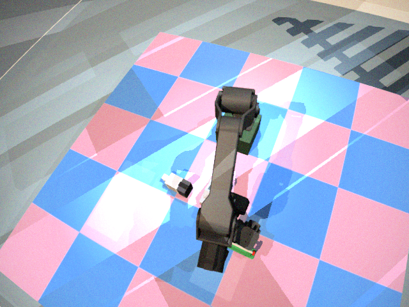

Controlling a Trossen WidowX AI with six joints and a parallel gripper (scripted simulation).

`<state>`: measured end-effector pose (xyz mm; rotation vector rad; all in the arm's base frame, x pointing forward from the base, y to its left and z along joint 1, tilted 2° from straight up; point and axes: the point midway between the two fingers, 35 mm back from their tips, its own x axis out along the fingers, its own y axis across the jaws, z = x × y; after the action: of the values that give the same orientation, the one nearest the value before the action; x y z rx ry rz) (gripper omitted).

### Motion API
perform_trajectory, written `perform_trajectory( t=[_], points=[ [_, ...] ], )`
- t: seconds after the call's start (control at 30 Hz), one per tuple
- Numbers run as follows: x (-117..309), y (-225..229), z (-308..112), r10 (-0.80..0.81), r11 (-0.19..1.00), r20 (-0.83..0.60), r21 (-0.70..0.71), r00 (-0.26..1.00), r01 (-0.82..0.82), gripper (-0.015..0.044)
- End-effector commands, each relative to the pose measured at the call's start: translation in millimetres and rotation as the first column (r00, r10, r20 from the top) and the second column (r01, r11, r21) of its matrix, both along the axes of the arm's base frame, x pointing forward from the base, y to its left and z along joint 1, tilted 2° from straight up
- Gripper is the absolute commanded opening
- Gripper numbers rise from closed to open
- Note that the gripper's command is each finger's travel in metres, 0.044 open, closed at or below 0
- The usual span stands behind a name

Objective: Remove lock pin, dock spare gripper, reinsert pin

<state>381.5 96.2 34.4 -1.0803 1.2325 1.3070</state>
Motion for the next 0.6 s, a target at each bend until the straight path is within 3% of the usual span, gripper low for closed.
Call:
perform_trajectory(
  t=[0.0,0.3,0.57],
  points=[
    [0,0,11,0.000,1.000,0.001,0.000,1.000,0.000,0.0440],
    [-2,0,21,0.001,1.000,-0.014,-0.003,1.000,-0.001,0.0440],
    [-3,1,71,0.001,1.000,-0.013,-0.003,1.000,-0.001,0.0440]
  ],
)
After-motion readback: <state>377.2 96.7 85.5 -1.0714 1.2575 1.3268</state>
